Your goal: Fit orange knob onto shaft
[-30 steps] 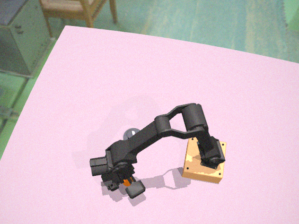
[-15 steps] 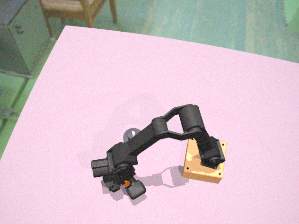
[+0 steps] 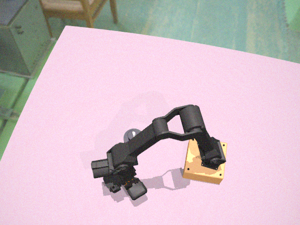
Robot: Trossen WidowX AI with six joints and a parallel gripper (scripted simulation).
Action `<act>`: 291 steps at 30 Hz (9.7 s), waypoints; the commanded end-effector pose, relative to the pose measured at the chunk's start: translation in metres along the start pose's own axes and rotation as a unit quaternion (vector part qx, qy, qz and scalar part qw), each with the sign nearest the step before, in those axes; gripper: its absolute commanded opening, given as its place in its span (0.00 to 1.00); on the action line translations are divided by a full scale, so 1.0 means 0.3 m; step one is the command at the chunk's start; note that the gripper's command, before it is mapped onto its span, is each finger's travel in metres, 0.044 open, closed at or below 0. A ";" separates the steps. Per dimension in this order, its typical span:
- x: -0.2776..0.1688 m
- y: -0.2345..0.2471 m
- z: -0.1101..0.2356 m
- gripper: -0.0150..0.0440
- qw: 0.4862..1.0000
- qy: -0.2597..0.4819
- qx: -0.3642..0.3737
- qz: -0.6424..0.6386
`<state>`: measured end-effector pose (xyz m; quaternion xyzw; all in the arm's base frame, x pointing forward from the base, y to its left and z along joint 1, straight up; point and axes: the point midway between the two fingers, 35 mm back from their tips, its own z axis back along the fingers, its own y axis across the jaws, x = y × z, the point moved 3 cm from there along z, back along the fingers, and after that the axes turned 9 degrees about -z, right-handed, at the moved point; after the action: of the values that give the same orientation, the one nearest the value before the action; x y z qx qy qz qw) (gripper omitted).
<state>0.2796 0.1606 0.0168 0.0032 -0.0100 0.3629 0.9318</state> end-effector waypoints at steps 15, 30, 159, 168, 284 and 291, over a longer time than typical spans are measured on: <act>0.011 -0.006 0.416 0.25 1.000 -0.007 -0.003 -0.002; -0.012 0.022 0.478 0.25 0.997 -0.020 -0.069 -0.002; -0.114 0.009 0.465 0.25 0.997 -0.018 -0.070 -0.002; -0.106 -0.019 0.413 0.25 1.000 -0.009 -0.005 -0.001; -0.065 -0.043 0.015 1.00 1.000 -0.006 -0.004 -0.002; -0.068 -0.043 -0.018 1.00 1.000 -0.005 -0.004 -0.002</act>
<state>0.2753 0.1379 0.0179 0.0002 -0.0195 0.3598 0.9328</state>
